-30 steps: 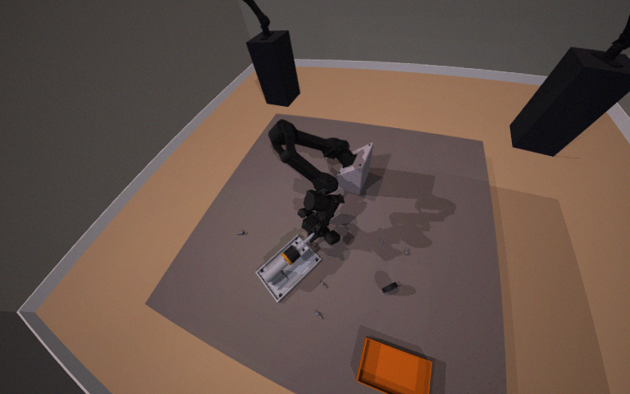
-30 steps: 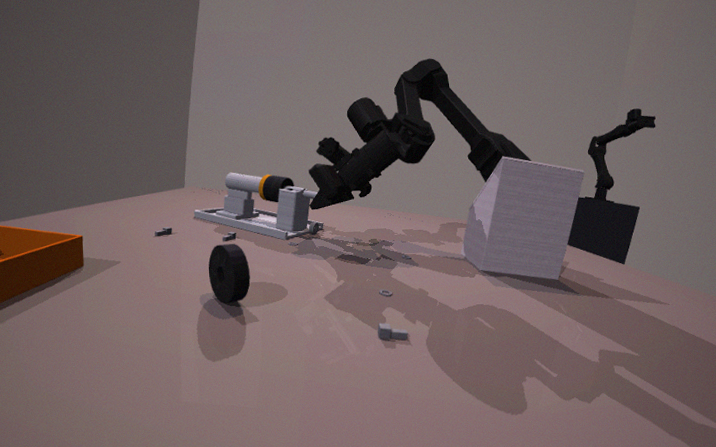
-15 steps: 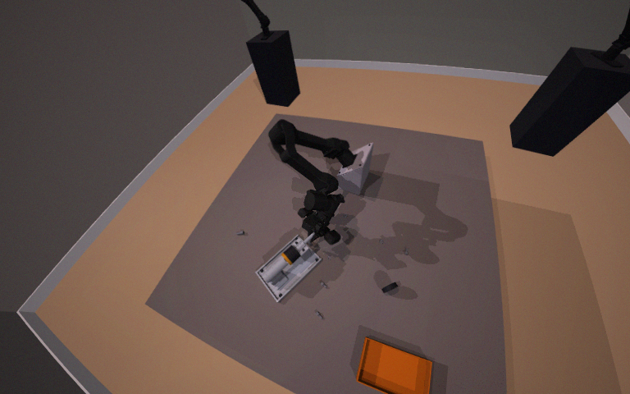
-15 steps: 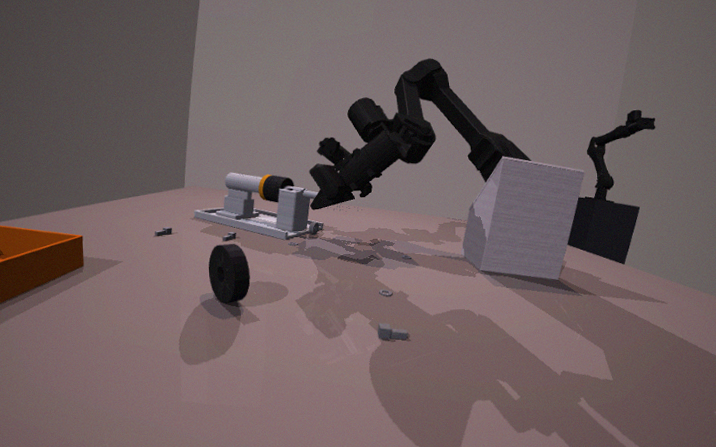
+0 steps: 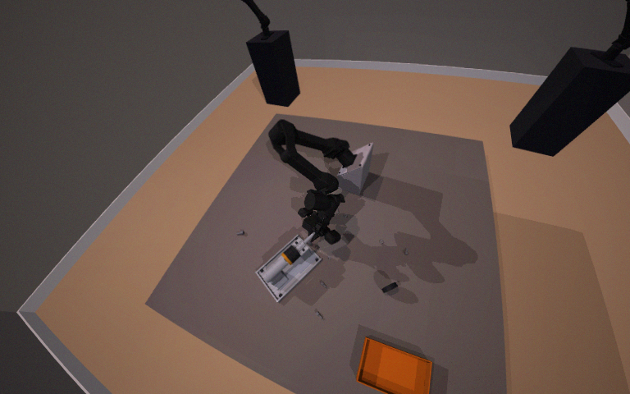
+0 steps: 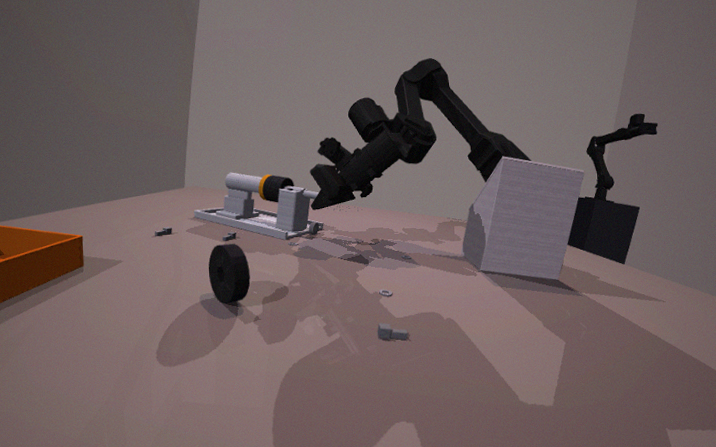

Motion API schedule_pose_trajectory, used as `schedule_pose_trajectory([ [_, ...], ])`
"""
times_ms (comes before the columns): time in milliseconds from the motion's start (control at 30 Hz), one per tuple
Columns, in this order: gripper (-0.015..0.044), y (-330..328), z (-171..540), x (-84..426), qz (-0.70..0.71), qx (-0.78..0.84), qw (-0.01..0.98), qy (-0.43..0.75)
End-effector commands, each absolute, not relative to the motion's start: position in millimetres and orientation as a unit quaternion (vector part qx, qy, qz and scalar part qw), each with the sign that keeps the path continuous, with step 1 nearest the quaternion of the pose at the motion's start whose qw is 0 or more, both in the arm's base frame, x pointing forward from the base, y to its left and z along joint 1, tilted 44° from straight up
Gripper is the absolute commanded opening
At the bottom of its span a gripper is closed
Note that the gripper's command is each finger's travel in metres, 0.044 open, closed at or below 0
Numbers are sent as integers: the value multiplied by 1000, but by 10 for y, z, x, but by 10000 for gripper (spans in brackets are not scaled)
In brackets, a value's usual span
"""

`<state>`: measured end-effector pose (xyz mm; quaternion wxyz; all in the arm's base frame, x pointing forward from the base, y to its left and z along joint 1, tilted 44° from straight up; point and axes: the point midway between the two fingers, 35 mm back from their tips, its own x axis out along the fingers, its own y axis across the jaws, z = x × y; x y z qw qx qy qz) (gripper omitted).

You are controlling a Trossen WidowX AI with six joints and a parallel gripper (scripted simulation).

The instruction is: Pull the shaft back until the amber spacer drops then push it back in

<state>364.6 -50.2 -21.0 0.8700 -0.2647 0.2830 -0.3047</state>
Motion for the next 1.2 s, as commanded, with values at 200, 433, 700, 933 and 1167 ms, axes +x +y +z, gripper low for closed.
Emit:
schedule_pose_trajectory([
  [200, 0, -497, -213, 3629, -306, -264, 870, 283],
  [433, 0, -496, -214, 3624, -306, -264, 870, 283],
  [700, 0, -494, -216, 3618, -306, -264, 870, 283],
  [933, 0, -492, -218, 3612, -306, -264, 870, 283],
  [1167, 0, -490, -220, 3606, -306, -264, 870, 283],
])
